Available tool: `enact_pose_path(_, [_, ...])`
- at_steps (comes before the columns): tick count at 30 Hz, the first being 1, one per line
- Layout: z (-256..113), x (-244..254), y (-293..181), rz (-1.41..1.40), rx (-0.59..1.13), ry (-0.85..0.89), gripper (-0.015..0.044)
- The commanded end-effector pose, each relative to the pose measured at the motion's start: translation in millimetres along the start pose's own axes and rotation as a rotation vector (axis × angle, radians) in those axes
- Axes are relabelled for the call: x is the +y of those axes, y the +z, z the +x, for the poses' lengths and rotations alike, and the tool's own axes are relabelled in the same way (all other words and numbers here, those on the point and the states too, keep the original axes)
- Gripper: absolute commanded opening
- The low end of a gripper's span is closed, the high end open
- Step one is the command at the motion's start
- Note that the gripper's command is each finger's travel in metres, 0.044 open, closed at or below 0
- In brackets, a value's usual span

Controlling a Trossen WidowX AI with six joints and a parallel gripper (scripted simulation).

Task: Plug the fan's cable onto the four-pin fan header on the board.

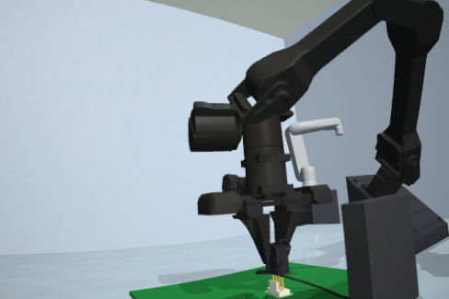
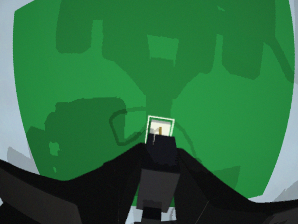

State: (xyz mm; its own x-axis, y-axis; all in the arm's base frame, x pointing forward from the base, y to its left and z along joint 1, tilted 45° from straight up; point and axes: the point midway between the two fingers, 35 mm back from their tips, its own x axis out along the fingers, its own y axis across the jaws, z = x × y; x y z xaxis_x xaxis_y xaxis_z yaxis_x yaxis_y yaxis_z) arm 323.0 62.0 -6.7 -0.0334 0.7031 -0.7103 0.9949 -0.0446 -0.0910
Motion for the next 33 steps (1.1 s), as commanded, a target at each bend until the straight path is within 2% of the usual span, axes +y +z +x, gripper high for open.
enact_pose_path(1, [0.7,1.1,0.0,0.002,0.004,-0.001,0.0])
enact_pose_path(33, [3.9,-0.2,0.3,0.008,0.004,-0.001,0.0])
